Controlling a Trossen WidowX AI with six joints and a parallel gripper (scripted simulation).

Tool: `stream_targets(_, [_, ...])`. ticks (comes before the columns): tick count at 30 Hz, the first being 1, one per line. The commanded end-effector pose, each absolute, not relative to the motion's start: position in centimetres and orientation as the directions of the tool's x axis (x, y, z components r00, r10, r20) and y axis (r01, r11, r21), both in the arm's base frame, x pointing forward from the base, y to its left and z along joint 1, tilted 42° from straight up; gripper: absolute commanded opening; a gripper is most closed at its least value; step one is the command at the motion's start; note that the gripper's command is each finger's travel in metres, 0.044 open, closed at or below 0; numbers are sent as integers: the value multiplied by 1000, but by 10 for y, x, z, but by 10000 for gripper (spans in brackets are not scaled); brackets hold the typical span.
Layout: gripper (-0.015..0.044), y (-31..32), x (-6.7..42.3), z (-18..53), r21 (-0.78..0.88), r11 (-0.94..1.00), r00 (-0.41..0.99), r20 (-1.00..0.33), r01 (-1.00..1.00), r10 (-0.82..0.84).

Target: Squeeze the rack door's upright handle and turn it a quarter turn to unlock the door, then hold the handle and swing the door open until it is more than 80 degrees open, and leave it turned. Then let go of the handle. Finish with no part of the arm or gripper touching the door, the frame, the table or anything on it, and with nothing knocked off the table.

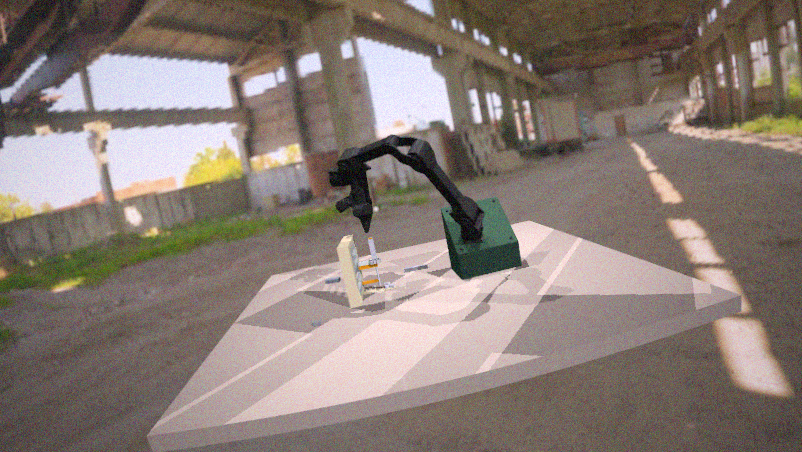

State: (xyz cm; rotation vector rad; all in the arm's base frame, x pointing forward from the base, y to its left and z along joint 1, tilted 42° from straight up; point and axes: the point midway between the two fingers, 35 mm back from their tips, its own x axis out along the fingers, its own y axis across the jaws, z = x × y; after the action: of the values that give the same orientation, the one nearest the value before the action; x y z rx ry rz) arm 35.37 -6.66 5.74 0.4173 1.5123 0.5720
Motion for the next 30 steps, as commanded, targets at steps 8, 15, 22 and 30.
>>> stream_targets(8, [288, -68, 350, 47, 651, 757, -81, -758, -46, 647])
stream_targets(15, [288, -61, 350, 39, 651, 757, -80, -758, -46, 647])
stream_targets(22, [288, -53, 350, 30, 651, 757, -80, -758, -46, 647])
stream_targets(30, [288, -45, 349, 20, 652, 757, -80, -758, -46, 647])
